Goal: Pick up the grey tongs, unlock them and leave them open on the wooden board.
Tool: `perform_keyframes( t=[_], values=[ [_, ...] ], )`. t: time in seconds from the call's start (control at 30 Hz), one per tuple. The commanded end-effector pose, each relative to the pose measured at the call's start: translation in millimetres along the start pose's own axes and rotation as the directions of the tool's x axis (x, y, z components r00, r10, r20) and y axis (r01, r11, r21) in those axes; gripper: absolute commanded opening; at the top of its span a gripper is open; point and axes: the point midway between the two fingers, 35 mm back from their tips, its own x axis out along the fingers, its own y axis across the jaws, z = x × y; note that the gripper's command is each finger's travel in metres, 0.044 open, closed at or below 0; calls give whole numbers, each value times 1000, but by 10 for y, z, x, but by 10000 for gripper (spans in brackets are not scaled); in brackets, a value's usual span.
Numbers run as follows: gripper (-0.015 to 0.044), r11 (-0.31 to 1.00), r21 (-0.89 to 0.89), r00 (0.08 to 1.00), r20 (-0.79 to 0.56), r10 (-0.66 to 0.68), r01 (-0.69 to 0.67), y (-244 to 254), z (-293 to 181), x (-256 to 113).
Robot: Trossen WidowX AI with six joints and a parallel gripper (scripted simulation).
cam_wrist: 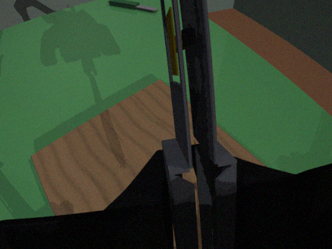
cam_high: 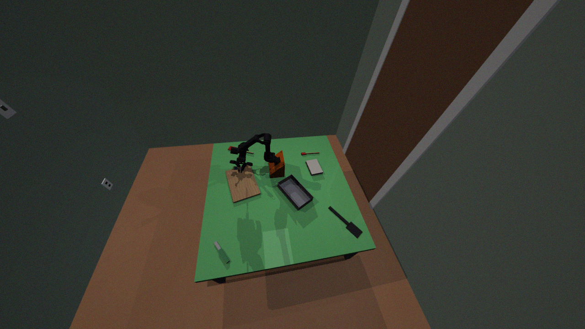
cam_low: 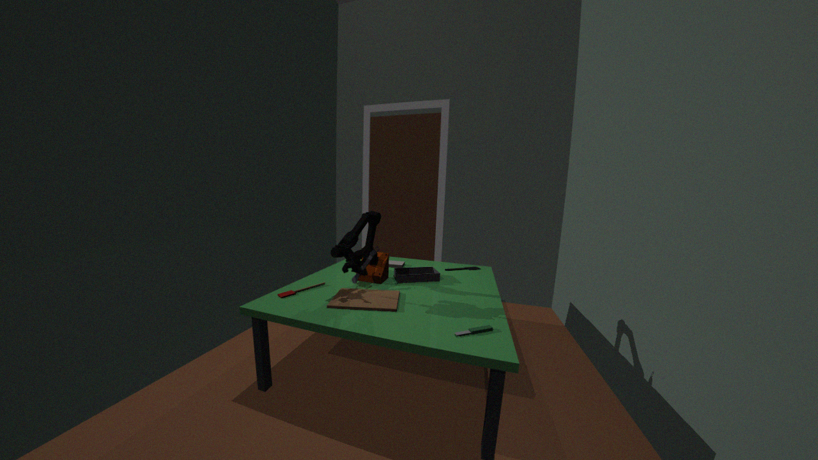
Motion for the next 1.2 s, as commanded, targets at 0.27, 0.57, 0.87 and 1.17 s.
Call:
perform_keyframes(
  t=[0.27,0.57,0.87,1.17],
  values=[
    [-150,998,46,997,-69,38,-35,16,-34,87],
    [-150,990,116,975,-200,98,-75,49,-100,208],
    [-150,982,164,932,-332,146,-95,85,-152,296],
    [-150,978,186,870,-462,172,-95,110,-184,350]
  ],
)
